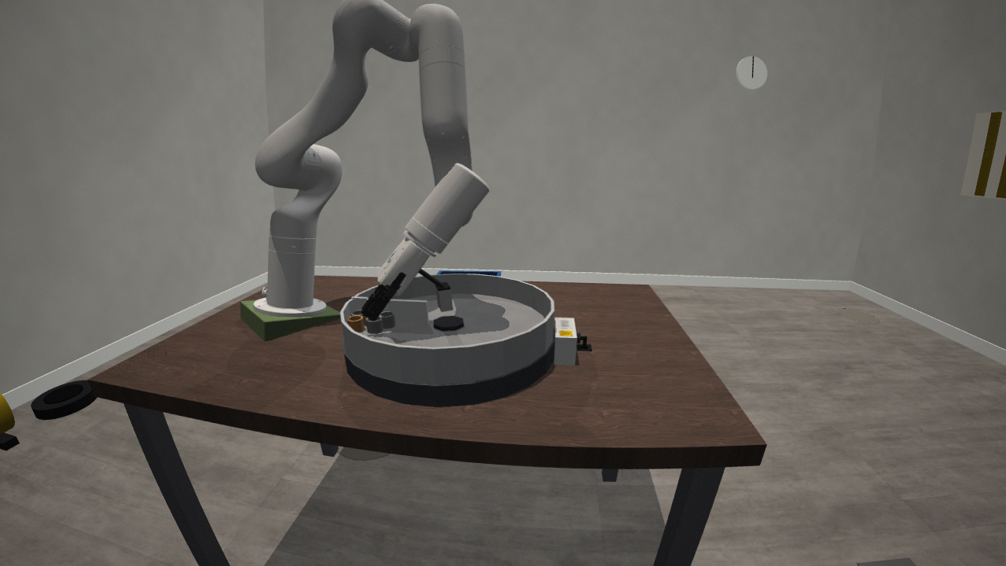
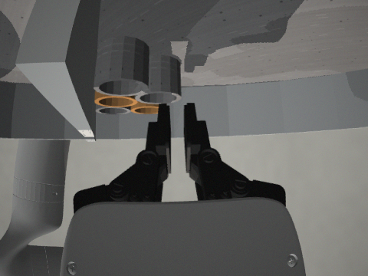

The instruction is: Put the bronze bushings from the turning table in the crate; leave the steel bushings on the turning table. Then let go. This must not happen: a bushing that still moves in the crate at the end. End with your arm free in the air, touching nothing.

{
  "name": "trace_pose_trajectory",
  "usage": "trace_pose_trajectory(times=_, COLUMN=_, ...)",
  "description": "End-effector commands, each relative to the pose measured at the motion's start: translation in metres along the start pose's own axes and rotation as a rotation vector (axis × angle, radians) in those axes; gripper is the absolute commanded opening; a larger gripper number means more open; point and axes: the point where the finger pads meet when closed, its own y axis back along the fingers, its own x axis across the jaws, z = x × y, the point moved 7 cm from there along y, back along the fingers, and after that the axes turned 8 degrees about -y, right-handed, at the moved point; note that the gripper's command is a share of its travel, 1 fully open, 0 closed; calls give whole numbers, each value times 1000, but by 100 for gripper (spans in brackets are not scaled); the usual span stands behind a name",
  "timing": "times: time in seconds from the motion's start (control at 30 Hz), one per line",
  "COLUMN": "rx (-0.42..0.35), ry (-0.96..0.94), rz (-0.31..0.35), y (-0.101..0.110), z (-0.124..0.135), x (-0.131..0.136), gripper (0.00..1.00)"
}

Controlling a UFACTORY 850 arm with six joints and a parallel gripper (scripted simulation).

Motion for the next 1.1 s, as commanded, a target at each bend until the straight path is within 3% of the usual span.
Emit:
trace_pose_trajectory(times=0.0, rx=1, ry=-1, rz=1, y=0, z=0, x=0, gripper=11)
trace_pose_trajectory(times=0.93, rx=1, ry=-1, rz=1, y=-8, z=-7, x=-1, gripper=11)
trace_pose_trajectory(times=0.97, rx=1, ry=-1, rz=1, y=-8, z=-7, x=-1, gripper=0)
trace_pose_trajectory(times=1.07, rx=1, ry=-1, rz=1, y=-8, z=-7, x=-1, gripper=0)
